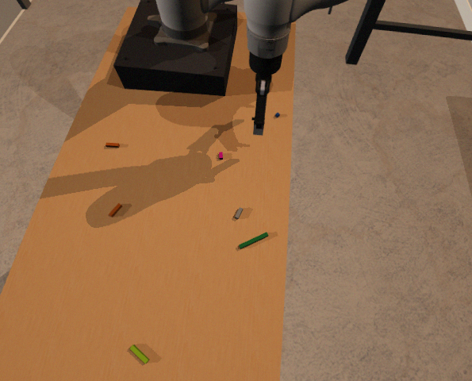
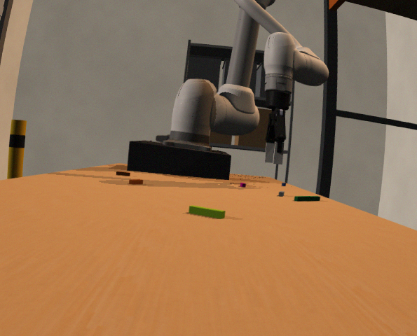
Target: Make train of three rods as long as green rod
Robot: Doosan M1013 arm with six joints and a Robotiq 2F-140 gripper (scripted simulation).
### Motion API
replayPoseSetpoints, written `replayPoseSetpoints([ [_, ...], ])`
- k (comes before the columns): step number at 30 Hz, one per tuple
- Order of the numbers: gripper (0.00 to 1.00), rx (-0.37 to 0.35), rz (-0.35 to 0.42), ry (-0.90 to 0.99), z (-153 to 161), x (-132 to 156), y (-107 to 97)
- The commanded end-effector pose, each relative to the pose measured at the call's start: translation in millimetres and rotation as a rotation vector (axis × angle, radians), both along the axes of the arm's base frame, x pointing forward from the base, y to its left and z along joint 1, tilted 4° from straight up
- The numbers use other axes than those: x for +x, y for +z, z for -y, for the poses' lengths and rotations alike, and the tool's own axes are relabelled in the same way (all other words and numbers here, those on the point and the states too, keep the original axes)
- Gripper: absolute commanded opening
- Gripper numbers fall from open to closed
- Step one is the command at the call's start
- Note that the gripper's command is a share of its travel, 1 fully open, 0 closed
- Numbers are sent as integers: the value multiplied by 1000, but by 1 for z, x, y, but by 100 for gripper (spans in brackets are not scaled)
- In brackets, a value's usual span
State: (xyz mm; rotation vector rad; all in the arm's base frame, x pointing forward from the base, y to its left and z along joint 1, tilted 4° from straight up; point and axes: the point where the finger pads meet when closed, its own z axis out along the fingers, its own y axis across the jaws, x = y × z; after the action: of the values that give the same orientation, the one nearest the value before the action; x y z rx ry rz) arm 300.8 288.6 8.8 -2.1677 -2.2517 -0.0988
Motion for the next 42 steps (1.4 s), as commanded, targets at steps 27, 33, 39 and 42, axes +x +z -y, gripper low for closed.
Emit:
replayPoseSetpoints([
  [27, 100, 13, -37, -680, 161, 90, -9],
  [33, 100, 21, -49, -904, 220, 104, -12],
  [39, 100, 30, -61, -1129, 281, 109, -15],
  [42, 100, 32, -63, -1166, 291, 109, -15],
])
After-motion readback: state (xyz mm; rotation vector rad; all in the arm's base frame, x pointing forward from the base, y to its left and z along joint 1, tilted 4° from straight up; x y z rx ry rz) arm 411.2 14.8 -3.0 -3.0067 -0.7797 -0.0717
